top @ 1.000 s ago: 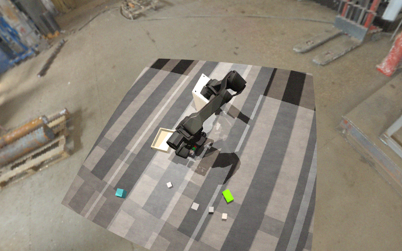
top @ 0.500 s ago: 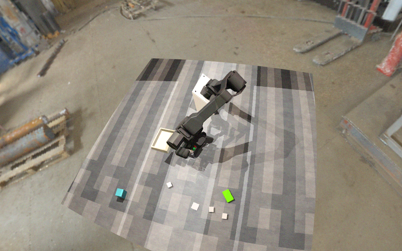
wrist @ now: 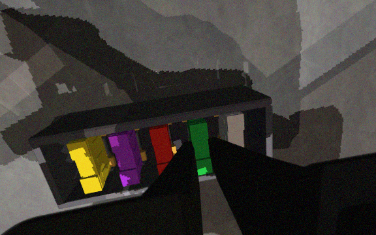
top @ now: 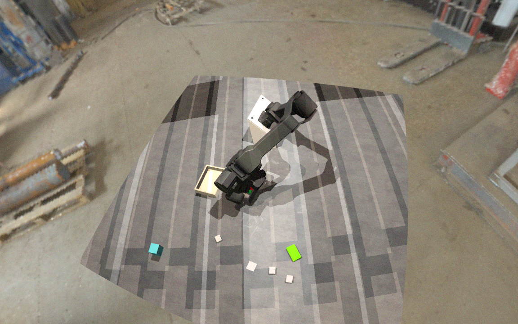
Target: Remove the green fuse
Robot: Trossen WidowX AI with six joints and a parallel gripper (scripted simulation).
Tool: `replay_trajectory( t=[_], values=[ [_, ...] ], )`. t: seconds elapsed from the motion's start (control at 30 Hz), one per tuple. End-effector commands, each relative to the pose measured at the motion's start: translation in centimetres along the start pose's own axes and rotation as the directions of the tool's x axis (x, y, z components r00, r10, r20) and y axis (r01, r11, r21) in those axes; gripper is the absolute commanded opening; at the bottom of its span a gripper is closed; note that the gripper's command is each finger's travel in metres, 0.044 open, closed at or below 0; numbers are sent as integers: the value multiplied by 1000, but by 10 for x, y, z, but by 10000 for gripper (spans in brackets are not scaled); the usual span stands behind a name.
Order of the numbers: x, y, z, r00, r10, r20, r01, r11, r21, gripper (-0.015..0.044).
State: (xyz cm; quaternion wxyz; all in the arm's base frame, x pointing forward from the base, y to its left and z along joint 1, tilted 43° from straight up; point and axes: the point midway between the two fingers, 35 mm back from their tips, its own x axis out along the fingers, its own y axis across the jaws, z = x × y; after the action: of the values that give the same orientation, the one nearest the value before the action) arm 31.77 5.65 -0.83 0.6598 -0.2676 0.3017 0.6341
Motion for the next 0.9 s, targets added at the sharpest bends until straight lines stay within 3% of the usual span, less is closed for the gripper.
replay_trajectory(
  t=[0.0, 0.87],
  values=[
    [-2, -1, 0, 1000, -1, -1, 1, 1000, -5, 0],
    [-15, -1, 0, 1000, -1, -1, 1, 1000, -3, 0]
  ],
)
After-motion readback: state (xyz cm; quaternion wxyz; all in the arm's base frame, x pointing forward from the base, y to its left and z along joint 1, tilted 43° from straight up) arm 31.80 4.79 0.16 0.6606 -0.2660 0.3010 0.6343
